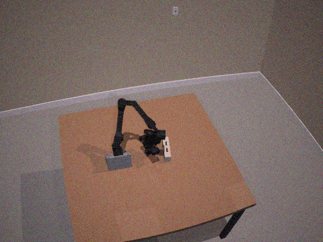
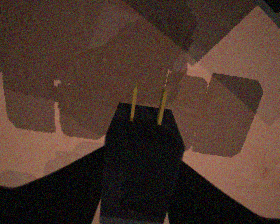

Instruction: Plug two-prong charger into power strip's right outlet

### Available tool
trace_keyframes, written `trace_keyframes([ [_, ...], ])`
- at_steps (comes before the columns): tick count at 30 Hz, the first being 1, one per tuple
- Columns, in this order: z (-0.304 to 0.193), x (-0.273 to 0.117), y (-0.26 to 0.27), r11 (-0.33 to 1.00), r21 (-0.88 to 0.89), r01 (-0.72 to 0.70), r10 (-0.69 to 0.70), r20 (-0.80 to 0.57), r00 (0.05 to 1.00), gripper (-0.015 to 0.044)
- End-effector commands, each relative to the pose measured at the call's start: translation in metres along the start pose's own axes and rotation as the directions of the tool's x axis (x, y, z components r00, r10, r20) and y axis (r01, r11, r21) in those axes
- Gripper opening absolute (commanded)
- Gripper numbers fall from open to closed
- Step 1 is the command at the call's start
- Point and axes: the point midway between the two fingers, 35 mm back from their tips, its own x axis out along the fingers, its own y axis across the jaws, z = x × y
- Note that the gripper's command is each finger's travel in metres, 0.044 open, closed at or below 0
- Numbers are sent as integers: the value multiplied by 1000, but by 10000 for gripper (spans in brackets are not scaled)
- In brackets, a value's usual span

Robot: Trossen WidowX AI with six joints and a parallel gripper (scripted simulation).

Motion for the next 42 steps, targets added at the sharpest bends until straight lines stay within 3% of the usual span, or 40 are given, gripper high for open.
trace_keyframes([
  [1,3,1,0,998,58,-7,6,6,1000,0],
  [26,8,14,-4,914,405,-28,31,0,1000,0],
  [42,22,13,-12,902,430,-29,32,0,999,0],
])
